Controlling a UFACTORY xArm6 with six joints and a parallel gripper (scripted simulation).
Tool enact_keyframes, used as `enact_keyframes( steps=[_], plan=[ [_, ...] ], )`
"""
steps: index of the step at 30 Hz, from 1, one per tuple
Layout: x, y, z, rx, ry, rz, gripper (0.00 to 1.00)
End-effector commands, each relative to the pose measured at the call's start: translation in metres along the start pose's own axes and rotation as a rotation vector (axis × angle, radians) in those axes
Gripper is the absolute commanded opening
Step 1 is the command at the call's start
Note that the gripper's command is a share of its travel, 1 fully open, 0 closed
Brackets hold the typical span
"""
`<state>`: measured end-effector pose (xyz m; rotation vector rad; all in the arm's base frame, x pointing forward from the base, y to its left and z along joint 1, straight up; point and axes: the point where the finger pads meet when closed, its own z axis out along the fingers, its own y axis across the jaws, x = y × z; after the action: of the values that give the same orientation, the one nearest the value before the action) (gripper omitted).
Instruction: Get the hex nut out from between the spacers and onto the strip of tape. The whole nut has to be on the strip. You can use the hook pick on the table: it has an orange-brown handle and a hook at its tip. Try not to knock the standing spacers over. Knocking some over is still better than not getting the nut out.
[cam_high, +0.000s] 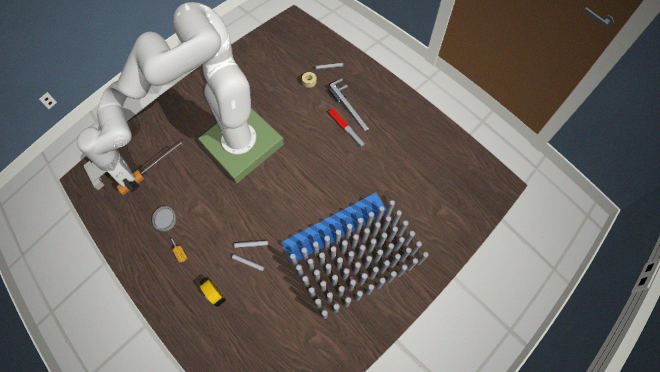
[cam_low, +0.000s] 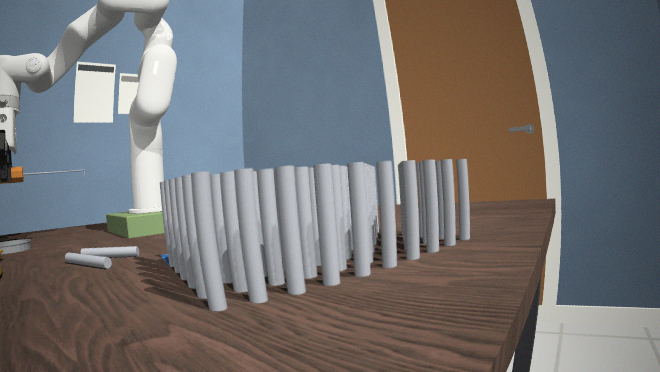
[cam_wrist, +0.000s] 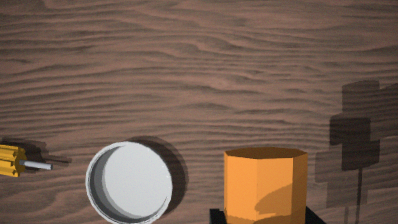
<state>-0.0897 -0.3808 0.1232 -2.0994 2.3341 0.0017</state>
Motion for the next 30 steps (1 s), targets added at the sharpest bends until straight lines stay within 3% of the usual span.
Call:
enact_keyframes(
  steps=[1,9,18,20,30],
  plan=[
    [-0.001,-0.001,-0.002,-0.001,0.004,0.008,0.0],
    [-0.015,-0.011,-0.002,-0.001,0.005,0.065,0.0],
    [-0.069,-0.048,-0.001,-0.001,0.005,0.283,0.0],
    [-0.069,-0.048,-0.001,-0.001,0.005,0.283,0.0],
    [-0.159,-0.109,-0.001,-0.001,0.005,0.647,0.0]
  ],
)
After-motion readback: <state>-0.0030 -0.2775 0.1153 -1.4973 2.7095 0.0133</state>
